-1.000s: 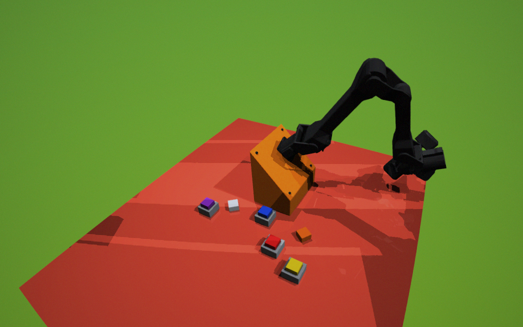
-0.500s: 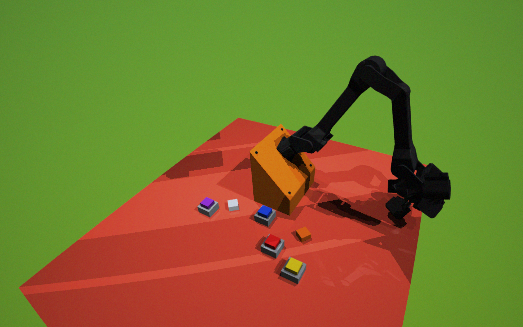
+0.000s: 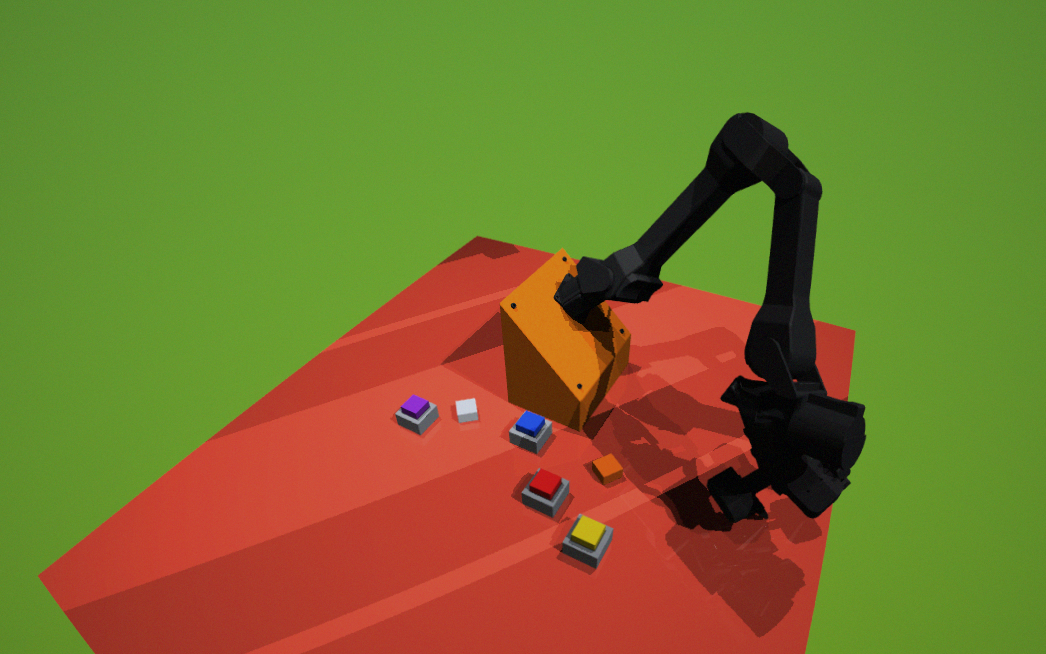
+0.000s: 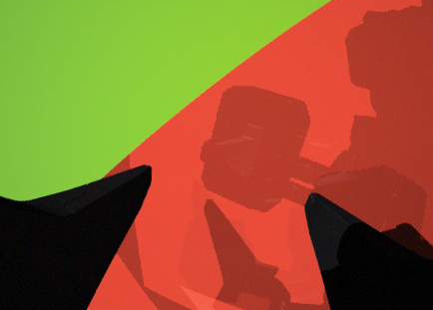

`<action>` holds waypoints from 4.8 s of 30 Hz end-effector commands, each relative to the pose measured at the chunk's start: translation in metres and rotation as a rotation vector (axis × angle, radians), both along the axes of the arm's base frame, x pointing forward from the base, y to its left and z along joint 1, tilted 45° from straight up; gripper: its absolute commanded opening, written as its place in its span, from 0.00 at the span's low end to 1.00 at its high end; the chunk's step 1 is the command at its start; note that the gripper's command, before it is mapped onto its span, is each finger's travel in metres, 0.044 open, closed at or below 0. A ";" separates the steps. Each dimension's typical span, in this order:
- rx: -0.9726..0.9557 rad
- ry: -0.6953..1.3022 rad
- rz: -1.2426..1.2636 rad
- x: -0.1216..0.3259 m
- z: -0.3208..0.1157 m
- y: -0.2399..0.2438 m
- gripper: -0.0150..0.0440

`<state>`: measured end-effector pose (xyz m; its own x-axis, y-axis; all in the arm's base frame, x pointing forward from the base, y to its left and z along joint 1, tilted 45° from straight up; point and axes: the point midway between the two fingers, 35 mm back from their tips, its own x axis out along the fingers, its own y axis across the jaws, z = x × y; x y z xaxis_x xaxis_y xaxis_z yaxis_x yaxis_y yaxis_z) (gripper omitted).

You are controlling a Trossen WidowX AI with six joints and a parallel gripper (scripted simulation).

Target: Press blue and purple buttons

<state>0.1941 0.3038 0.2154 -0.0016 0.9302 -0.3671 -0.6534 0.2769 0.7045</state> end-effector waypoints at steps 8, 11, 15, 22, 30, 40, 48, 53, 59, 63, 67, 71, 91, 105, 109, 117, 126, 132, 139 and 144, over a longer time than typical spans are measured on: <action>-0.250 0.060 -0.264 0.076 -0.083 -0.107 0.93; -0.309 0.101 -0.318 0.083 -0.103 -0.140 0.93; -0.374 0.167 -0.381 0.085 -0.127 -0.184 0.93; -0.440 0.307 -0.464 0.066 -0.161 -0.252 0.93; -0.427 0.481 -0.529 0.024 -0.183 -0.308 0.93; -0.343 0.604 -0.583 -0.016 -0.188 -0.338 0.93; -0.340 0.603 -0.582 -0.007 -0.232 -0.295 0.58; -0.340 0.603 -0.582 -0.007 -0.232 -0.295 0.35; -0.340 0.603 -0.582 -0.007 -0.232 -0.295 0.29; -0.340 0.603 -0.583 -0.007 -0.233 -0.294 0.29; -0.341 0.603 -0.583 -0.005 -0.238 -0.290 0.29; -0.341 0.603 -0.583 -0.004 -0.242 -0.286 0.29; -0.338 0.604 -0.582 -0.002 -0.256 -0.271 0.29; -0.345 0.595 -0.583 -0.001 -0.251 -0.278 0.29; -0.340 0.603 -0.582 -0.007 -0.232 -0.295 0.29; -0.345 0.604 -0.584 -0.014 -0.195 -0.333 0.29; -0.349 0.602 -0.587 0.000 -0.204 -0.370 0.29; -0.355 0.599 -0.590 0.017 -0.247 -0.425 0.29; -0.356 0.595 -0.589 0.019 -0.308 -0.476 0.29; -0.356 0.595 -0.589 0.022 -0.320 -0.468 0.29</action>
